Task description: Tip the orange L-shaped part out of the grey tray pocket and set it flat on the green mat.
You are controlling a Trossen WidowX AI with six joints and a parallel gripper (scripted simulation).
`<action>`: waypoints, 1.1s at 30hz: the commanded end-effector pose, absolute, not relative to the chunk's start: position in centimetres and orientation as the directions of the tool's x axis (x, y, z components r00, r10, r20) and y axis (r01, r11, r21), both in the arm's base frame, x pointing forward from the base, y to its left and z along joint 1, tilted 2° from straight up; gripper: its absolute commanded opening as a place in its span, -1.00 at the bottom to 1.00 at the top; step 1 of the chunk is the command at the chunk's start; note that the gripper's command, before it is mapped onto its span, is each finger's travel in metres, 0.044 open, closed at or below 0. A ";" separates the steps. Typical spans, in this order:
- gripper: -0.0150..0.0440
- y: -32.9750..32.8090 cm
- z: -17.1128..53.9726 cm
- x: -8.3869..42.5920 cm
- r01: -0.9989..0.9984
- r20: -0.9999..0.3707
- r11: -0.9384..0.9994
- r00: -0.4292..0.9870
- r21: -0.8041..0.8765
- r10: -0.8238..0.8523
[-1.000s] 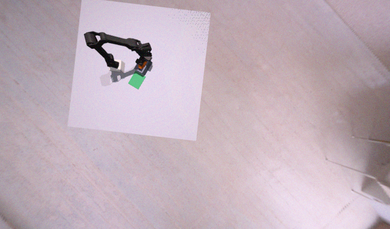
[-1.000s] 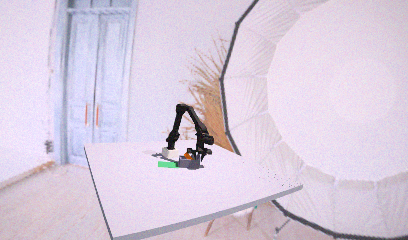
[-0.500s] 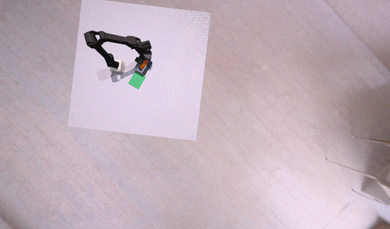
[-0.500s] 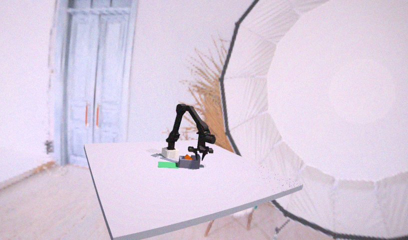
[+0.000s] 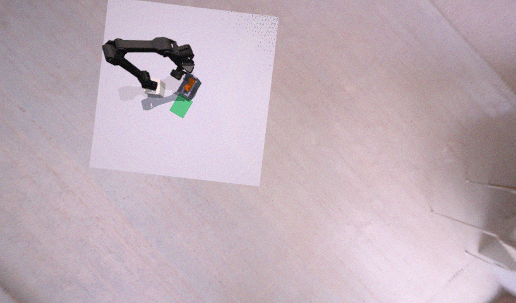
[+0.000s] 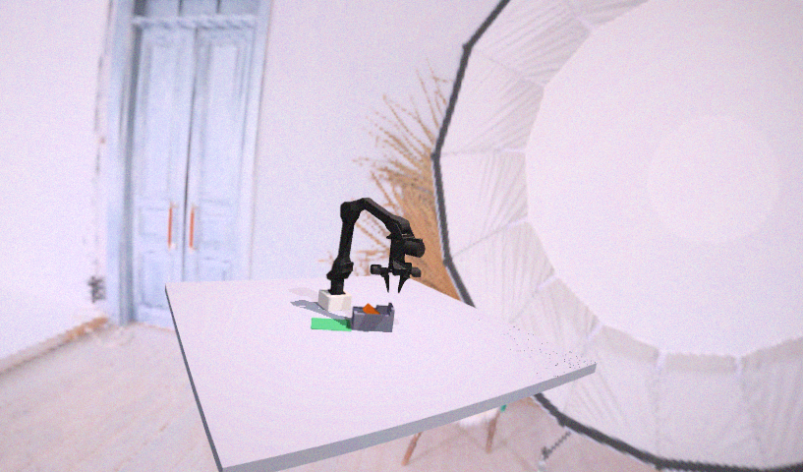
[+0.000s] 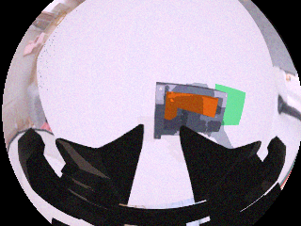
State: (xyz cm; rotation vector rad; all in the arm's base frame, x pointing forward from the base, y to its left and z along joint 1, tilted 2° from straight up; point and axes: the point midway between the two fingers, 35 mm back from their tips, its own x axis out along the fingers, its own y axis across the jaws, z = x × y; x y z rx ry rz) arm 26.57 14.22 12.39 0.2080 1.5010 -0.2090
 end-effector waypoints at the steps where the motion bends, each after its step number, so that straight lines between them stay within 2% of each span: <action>1: 0.12 14.3 12.5 26.6 0.265 -0.998 0.964 0.064 0.012 -0.006; 21: 0.12 14.3 12.5 26.6 0.265 -0.998 0.964 0.064 0.012 -0.006; 22: 0.21 14.2 12.5 26.6 0.252 -0.998 0.968 0.064 0.010 -0.006; 25: 0.46 13.5 12.5 26.6 0.133 -0.998 0.991 0.063 0.001 -0.008; 29: 0.46 11.9 12.6 26.5 -0.171 -0.998 0.985 0.060 -0.022 -0.012; 33: 0.46 10.2 12.6 26.3 -0.487 -0.998 0.873 0.056 -0.042 -0.016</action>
